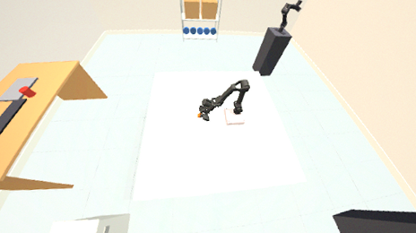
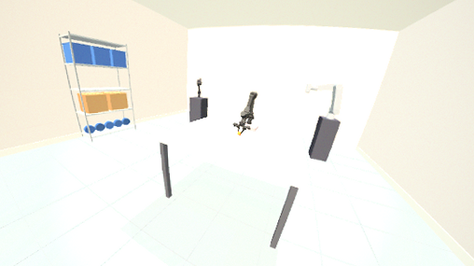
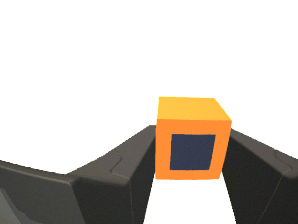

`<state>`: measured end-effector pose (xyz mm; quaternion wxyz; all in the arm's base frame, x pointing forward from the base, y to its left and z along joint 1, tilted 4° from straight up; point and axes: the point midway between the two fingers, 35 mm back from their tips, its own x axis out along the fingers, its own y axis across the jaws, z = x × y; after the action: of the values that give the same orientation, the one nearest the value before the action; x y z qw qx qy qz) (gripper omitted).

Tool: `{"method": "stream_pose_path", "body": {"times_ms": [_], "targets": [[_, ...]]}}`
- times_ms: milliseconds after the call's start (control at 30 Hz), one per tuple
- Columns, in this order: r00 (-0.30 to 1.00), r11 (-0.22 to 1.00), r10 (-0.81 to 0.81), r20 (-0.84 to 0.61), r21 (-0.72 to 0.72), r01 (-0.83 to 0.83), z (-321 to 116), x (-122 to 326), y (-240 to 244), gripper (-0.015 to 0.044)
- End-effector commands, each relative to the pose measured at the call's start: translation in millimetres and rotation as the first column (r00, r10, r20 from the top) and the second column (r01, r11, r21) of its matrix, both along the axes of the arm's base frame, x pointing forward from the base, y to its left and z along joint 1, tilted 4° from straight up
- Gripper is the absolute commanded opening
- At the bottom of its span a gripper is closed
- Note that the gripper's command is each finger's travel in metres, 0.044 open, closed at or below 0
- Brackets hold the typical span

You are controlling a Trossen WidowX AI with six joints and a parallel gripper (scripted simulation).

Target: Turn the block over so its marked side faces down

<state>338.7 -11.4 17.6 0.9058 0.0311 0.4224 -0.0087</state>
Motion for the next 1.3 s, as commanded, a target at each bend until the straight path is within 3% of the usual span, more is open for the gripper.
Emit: {"method": "stream_pose_path", "body": {"times_ms": [0, 900, 1267], "targets": [[0.999, 1.000, -0.007, 0.035, -0.004, 0.007, -8, 1, 0, 0.0000], [0.925, 1.000, -0.024, 0.380, -0.010, 0.030, -16, -13, 1, 0.0000], [0.915, 0.999, -0.025, 0.403, -0.010, 0.031, -13, -15, 1, 0.0000]]}}
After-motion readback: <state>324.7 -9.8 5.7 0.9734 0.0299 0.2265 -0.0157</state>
